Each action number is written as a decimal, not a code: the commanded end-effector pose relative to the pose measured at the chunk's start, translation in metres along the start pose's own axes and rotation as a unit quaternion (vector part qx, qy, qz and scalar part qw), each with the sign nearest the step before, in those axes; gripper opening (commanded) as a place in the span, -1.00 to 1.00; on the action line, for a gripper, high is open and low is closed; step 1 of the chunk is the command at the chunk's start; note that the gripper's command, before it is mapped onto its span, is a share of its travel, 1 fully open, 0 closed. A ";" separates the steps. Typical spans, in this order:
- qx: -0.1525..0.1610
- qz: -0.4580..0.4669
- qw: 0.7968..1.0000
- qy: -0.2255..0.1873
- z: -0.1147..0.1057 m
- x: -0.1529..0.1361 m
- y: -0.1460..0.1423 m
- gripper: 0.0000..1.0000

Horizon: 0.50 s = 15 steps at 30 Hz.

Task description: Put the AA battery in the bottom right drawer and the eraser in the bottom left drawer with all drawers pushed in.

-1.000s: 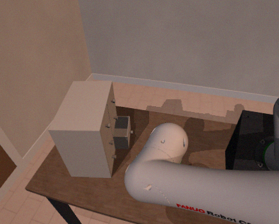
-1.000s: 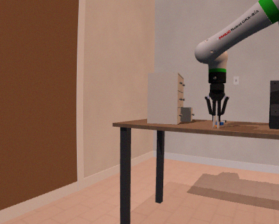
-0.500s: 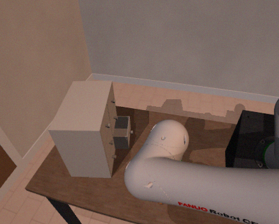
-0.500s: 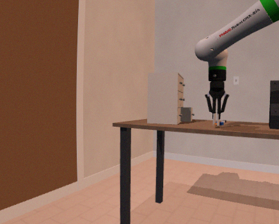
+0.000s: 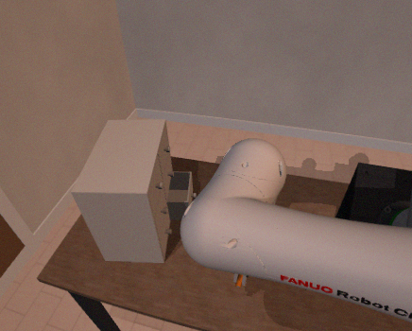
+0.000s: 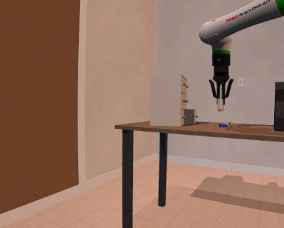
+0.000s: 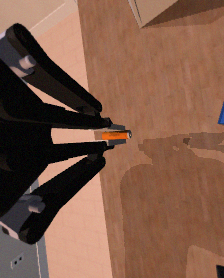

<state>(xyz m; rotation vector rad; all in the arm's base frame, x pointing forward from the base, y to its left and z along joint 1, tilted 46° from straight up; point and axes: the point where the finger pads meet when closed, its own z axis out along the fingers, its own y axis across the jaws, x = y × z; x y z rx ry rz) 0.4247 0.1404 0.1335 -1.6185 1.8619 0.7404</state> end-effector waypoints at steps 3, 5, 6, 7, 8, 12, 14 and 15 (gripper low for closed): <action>0.000 -0.003 1.000 0.000 -0.001 0.001 -0.001 -0.89; 0.000 -0.007 1.000 0.000 -0.001 0.002 -0.002 -0.89; 0.000 -0.007 1.000 0.000 -0.001 0.002 -0.002 -0.89; 0.000 -0.013 1.000 0.000 -0.001 0.003 -0.003 -0.89; 0.000 -0.022 1.000 0.001 -0.001 0.005 -0.005 -0.89; 0.001 -0.085 0.996 0.003 -0.002 0.021 -0.017 -0.89; 0.001 -0.135 0.991 0.004 -0.003 0.034 -0.027 -0.89; 0.001 -0.135 0.991 0.004 -0.003 0.034 -0.027 -0.89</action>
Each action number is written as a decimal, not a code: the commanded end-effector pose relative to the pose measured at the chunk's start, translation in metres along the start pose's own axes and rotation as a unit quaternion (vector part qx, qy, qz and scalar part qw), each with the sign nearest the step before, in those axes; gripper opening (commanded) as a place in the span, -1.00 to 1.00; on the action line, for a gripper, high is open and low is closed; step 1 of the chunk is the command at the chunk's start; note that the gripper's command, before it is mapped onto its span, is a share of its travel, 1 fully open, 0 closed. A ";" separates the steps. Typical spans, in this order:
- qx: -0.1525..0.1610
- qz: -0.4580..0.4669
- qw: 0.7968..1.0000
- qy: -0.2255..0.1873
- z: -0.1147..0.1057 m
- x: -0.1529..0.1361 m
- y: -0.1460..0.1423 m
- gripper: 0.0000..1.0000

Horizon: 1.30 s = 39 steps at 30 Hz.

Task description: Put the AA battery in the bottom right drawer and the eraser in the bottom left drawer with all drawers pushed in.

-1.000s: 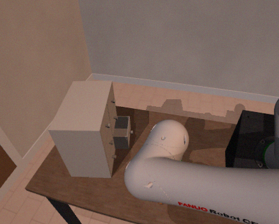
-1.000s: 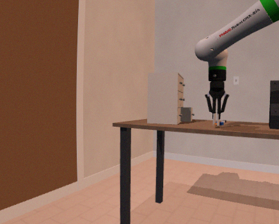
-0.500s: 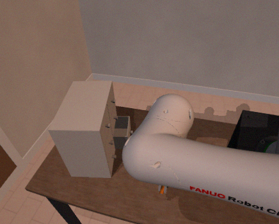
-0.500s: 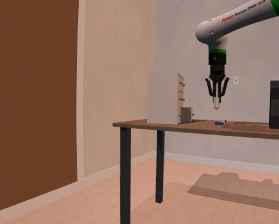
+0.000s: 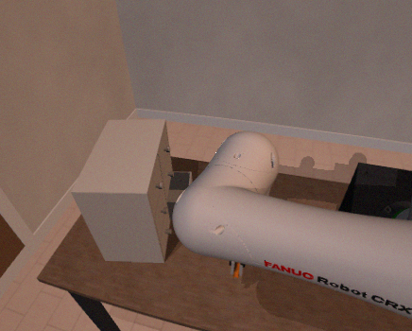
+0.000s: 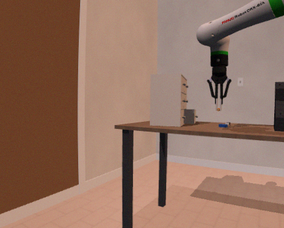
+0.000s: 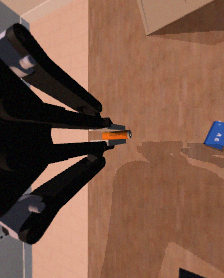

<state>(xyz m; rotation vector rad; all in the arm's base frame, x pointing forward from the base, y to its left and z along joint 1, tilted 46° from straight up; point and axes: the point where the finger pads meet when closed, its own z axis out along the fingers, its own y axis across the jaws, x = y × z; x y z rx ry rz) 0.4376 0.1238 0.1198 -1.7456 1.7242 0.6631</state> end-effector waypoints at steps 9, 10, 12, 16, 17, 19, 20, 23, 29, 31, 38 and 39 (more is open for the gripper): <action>0.000 -0.189 0.982 0.001 -0.002 0.055 -0.026 -0.89; 0.000 -0.226 0.974 0.001 -0.002 0.067 -0.030 -0.89; 0.000 -0.226 0.974 0.001 -0.002 0.067 -0.030 -0.89; -0.001 -0.303 0.953 0.002 -0.002 0.092 -0.038 -0.89; -0.001 -0.303 0.953 0.002 -0.002 0.092 -0.038 -0.89; -0.001 -0.342 0.940 0.002 -0.002 0.106 -0.042 -0.89; -0.001 -0.342 0.940 0.002 -0.002 0.106 -0.042 -0.89; -0.001 -0.419 0.908 0.002 -0.002 0.134 -0.048 -0.89; -0.001 -0.492 0.871 0.001 -0.002 0.161 -0.052 -0.89; -0.001 -0.526 0.851 0.001 -0.002 0.175 -0.053 -0.89; -0.001 -0.588 0.809 0.000 -0.001 0.201 -0.055 -0.89; 0.000 -0.615 0.789 -0.001 0.000 0.213 -0.055 -0.89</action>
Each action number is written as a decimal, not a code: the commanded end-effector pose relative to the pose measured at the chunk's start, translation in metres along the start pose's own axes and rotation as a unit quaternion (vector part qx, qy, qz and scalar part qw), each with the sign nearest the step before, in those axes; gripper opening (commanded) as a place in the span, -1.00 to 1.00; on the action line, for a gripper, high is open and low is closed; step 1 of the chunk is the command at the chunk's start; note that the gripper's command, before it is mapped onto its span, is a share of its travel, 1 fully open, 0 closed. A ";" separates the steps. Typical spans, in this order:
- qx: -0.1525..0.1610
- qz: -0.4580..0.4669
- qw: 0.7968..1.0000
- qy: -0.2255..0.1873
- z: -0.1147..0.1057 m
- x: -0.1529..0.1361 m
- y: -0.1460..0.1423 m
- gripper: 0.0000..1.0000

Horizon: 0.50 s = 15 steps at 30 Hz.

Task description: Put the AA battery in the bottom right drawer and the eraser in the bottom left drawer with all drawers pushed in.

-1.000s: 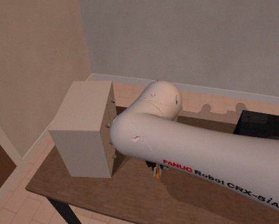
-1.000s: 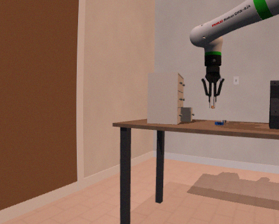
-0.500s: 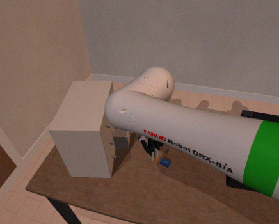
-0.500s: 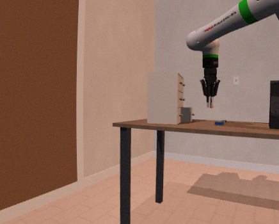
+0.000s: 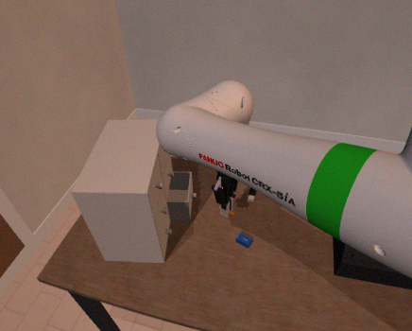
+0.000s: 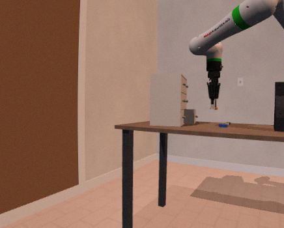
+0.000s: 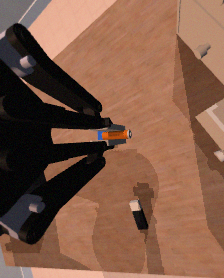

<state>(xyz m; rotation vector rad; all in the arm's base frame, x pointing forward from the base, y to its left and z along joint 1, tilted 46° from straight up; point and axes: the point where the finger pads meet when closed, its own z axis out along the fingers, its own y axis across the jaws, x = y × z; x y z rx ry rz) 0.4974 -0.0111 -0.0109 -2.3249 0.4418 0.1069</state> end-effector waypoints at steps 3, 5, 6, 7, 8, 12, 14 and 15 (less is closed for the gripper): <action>0.008 -0.071 0.997 -0.002 0.001 0.010 0.021 -0.89; 0.010 -0.132 0.991 -0.002 0.003 0.018 0.040 -0.89; 0.010 -0.132 0.991 -0.002 0.003 0.018 0.040 -0.89; 0.011 -0.158 0.987 -0.002 0.004 0.021 0.049 -0.89; 0.011 -0.158 0.987 -0.002 0.004 0.021 0.049 -0.89; 0.013 -0.219 0.976 -0.001 0.006 0.028 0.070 -0.89; 0.013 -0.233 0.972 -0.001 0.006 0.029 0.075 -0.89; 0.014 -0.244 0.970 -0.001 0.007 0.030 0.079 -0.89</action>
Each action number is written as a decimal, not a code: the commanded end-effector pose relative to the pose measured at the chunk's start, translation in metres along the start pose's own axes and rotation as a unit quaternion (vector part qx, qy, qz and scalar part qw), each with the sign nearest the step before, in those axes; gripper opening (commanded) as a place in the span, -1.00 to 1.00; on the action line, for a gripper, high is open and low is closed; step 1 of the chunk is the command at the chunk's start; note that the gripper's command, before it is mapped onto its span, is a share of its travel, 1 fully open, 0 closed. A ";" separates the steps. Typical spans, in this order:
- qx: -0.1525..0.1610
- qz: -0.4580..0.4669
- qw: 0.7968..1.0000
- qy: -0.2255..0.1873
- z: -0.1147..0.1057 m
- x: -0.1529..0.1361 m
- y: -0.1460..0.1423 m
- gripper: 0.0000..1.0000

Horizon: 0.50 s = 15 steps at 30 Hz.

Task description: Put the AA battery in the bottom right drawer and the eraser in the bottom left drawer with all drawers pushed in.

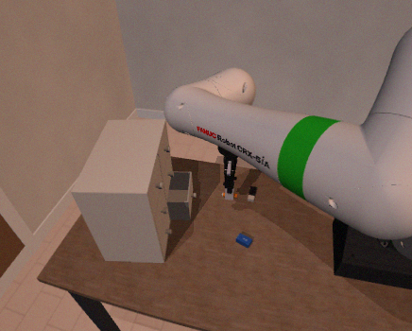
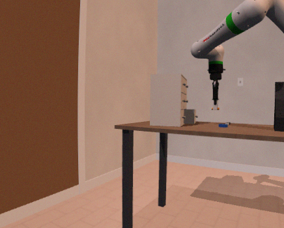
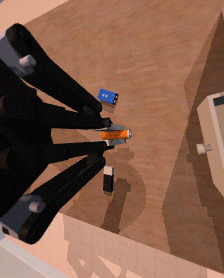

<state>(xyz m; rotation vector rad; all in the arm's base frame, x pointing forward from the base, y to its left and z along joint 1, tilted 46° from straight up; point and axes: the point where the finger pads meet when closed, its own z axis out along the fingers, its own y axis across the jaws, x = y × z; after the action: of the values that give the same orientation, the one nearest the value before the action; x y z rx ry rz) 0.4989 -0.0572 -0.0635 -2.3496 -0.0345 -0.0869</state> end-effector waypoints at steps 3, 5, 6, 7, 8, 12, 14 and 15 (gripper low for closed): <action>0.006 -0.063 0.998 0.002 0.002 -0.002 0.021 -0.89; 0.006 -0.063 0.998 0.002 0.002 -0.002 0.021 -0.89; 0.007 -0.065 0.998 0.002 0.002 -0.002 0.022 -0.89; 0.007 -0.066 0.998 0.002 0.002 -0.002 0.022 -0.89; 0.007 -0.066 0.998 0.002 0.002 -0.002 0.022 -0.89; 0.007 -0.066 0.998 0.002 -0.001 -0.002 0.022 -0.89; 0.007 -0.067 0.998 0.002 -0.005 -0.002 0.022 -0.89; 0.007 -0.067 0.998 0.002 -0.007 -0.002 0.022 -0.89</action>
<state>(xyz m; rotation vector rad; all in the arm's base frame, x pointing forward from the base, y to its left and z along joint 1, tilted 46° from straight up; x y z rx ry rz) 0.4979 -0.0747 -0.0775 -2.3318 -0.1892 -0.1559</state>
